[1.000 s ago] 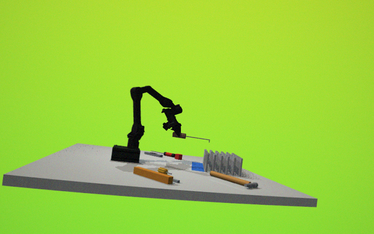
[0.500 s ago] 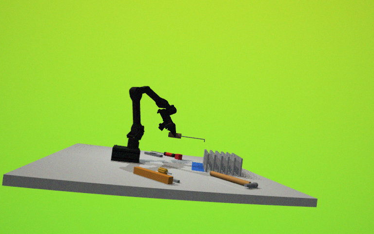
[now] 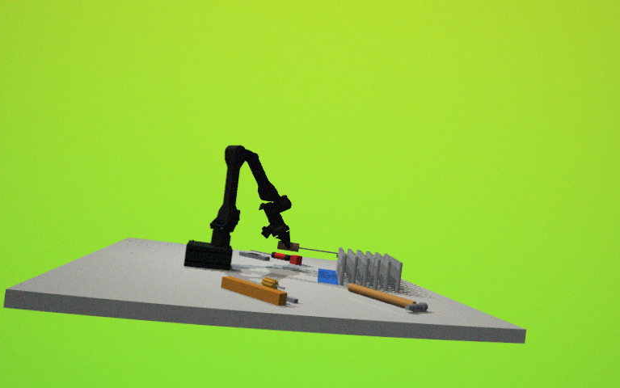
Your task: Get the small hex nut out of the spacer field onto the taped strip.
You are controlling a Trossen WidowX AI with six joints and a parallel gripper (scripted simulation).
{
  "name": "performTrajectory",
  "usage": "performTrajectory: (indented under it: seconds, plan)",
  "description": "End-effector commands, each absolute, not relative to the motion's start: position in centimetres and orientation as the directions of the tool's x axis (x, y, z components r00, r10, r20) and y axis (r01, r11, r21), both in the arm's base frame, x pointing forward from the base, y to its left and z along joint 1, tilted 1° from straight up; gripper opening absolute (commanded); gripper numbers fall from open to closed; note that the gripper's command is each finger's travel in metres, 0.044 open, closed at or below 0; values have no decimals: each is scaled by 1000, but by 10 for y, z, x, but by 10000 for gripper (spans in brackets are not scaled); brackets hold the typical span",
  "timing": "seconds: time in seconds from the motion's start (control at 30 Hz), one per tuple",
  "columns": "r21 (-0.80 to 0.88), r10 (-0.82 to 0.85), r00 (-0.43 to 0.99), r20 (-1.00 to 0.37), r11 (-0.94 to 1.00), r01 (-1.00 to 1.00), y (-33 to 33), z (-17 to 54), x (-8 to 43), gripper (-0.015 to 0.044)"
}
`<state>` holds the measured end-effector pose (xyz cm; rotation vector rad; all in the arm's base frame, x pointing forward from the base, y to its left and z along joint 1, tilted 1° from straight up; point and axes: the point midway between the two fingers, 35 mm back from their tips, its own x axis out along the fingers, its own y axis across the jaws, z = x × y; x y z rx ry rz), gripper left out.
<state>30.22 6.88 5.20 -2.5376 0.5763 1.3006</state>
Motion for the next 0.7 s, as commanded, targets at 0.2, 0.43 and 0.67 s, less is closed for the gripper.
performTrajectory:
  seconds: [0.2, 0.43, 0.67]
  plan:
    - [-28, -243, 533, -811, -893, -449, 62, -3, 292, 0]
    - [-29, -242, 534, -810, -893, -449, 62, -3, 294, 0]
    - [-29, -242, 534, -810, -893, -449, 60, -3, 299, 0]
